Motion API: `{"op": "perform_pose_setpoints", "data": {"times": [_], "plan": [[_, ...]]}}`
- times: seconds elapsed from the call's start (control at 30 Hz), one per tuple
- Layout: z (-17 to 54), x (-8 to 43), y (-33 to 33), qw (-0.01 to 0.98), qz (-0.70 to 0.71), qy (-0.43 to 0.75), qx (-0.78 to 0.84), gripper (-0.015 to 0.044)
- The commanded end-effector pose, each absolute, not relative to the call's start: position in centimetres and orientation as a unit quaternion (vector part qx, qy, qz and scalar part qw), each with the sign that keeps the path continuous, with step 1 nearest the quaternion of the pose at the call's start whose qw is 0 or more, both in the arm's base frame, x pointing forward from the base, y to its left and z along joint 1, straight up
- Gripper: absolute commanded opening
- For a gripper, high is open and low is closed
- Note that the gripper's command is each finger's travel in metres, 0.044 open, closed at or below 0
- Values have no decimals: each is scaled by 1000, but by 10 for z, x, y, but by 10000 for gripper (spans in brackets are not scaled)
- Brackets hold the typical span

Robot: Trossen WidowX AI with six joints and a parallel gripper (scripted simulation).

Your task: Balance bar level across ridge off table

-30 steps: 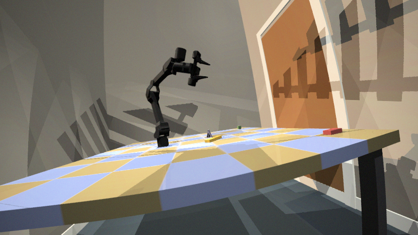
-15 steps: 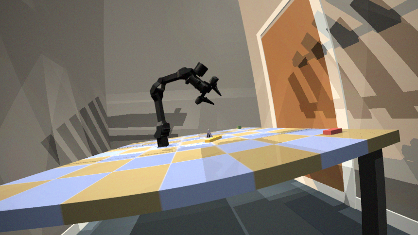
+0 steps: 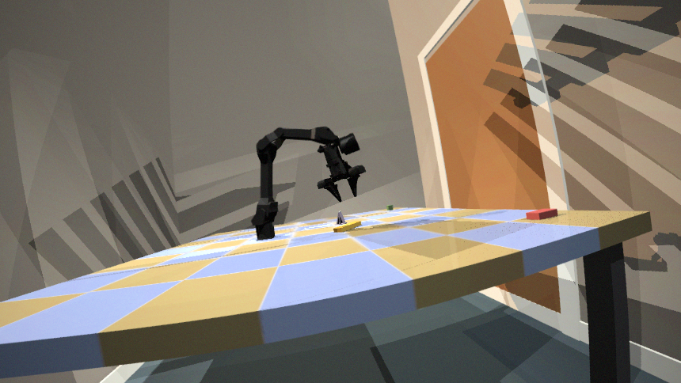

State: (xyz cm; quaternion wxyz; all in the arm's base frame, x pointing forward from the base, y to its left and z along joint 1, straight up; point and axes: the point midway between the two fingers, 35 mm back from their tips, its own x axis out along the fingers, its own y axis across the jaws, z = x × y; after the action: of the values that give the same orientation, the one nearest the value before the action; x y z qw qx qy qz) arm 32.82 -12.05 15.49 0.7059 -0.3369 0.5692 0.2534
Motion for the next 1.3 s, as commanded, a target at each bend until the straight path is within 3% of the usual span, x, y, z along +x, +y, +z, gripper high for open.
{"op": "perform_pose_setpoints", "data": {"times": [0.0,1.27], "plan": [[127,317,-107,666,279,620,-308,315],[51,314,-103,651,286,636,-300,315]]}}
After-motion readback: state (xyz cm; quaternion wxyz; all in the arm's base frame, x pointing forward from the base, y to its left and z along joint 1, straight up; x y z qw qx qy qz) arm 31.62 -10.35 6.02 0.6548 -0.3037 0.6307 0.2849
